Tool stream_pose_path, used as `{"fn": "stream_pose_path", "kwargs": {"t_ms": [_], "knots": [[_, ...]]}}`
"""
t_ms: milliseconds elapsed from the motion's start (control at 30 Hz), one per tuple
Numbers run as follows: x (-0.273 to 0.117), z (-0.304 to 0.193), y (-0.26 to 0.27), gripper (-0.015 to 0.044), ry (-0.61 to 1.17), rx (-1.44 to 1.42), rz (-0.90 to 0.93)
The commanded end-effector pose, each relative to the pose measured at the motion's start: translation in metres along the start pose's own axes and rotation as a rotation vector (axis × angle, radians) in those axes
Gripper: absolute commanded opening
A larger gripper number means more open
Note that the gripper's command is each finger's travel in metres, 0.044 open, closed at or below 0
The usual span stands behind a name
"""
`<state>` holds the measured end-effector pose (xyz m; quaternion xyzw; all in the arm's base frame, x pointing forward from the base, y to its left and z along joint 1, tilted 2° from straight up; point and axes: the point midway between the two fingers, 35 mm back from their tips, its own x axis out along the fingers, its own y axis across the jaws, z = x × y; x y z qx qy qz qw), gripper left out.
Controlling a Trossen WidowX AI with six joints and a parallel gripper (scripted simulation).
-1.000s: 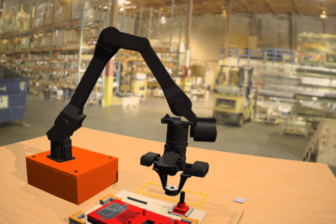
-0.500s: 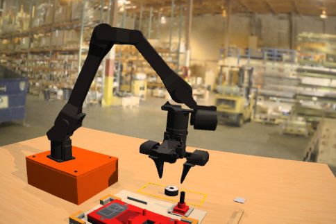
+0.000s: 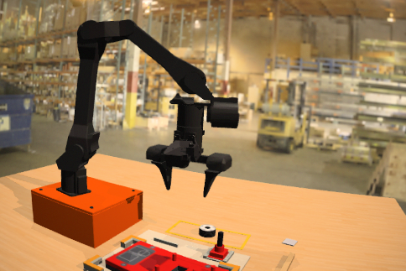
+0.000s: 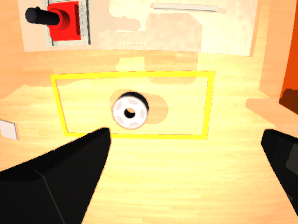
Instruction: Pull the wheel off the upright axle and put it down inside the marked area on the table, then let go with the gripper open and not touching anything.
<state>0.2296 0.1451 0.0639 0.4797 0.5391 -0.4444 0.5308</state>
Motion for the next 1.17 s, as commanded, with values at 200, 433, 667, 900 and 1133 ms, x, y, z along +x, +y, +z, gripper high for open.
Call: {"fn": "stream_pose_path", "kwargs": {"t_ms": [200,433,667,900,1133], "knots": [[-0.0132,0.0134,-0.0294,0.0440,-0.006,-0.003,-0.005],[-0.0132,0.0134,-0.0294,0.0440,-0.006,-0.003,-0.005],[-0.0132,0.0134,-0.0294,0.0440,-0.006,-0.003,-0.005],[-0.0132,0.0134,-0.0294,0.0440,-0.006,-0.003,-0.005],[-0.0132,0.0134,-0.0294,0.0440,-0.006,-0.003,-0.005]]}}
